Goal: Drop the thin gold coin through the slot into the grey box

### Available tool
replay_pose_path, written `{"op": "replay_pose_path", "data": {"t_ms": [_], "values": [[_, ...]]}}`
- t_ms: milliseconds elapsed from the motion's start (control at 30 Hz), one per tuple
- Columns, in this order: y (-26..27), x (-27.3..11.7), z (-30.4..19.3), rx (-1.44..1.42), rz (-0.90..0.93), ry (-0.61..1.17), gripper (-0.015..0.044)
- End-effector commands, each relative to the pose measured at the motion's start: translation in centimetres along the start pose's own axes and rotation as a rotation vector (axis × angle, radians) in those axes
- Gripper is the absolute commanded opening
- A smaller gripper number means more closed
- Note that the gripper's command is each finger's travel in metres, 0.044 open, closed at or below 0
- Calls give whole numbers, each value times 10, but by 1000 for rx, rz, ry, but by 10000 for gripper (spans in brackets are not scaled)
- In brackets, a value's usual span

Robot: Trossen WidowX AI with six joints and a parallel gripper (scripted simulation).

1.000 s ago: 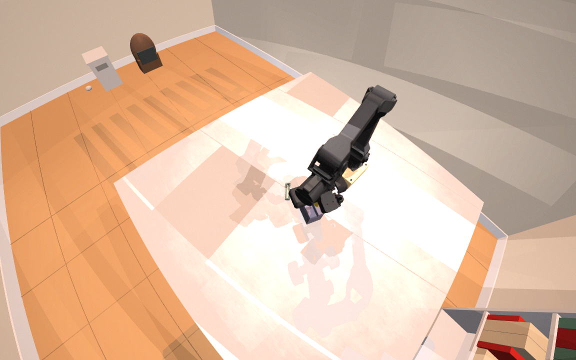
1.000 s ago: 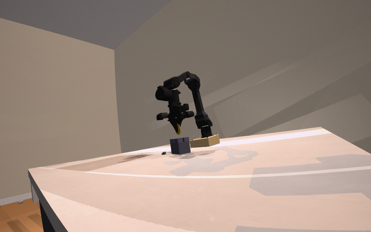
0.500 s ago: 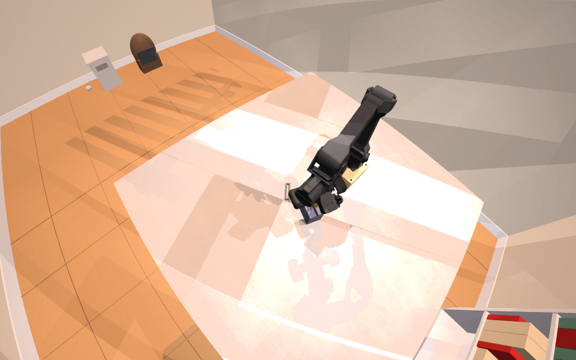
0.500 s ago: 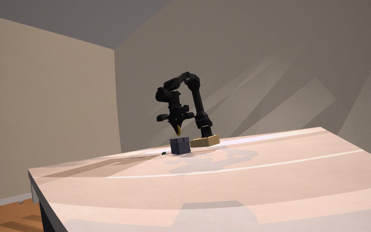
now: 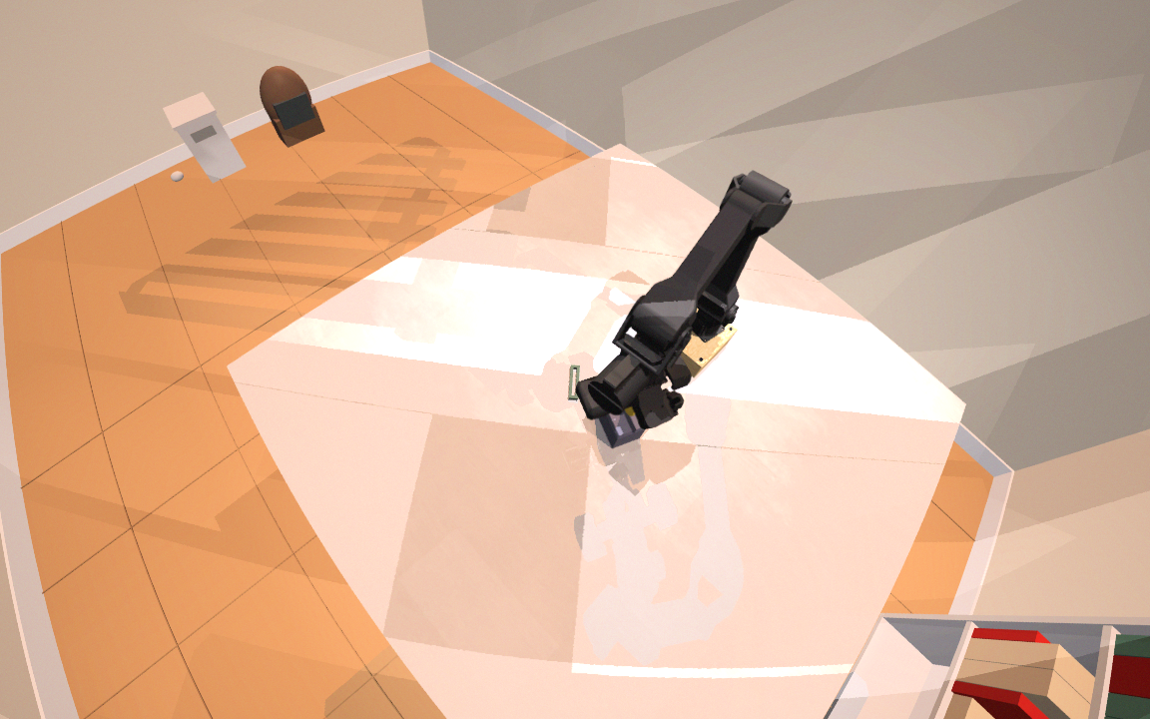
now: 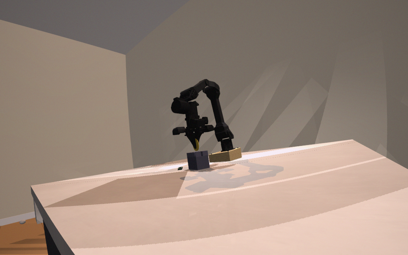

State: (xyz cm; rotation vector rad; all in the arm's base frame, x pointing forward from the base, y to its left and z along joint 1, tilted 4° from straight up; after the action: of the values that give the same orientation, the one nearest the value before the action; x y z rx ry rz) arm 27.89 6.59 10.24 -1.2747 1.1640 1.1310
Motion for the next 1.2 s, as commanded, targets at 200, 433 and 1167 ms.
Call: {"op": "replay_pose_path", "data": {"t_ms": [200, 433, 1167], "values": [[0, 1, 0, 0, 0, 0, 105], [0, 1, 0, 0, 0, 0, 161], [4, -60, -1, -2, 5, 0, 440]]}}
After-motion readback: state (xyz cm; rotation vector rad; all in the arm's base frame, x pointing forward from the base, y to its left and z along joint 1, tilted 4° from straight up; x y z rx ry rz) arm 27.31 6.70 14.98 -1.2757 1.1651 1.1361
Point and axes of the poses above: the point midway between the two fingers, 35 mm back from their tips, its own x axis out along the fingers, its own y axis across the jaws, z = x × y, the point moved 1 cm from there along -x, back along the fingers, and after that the axes turned 12 degrees about -x, right-handed, at the moved point
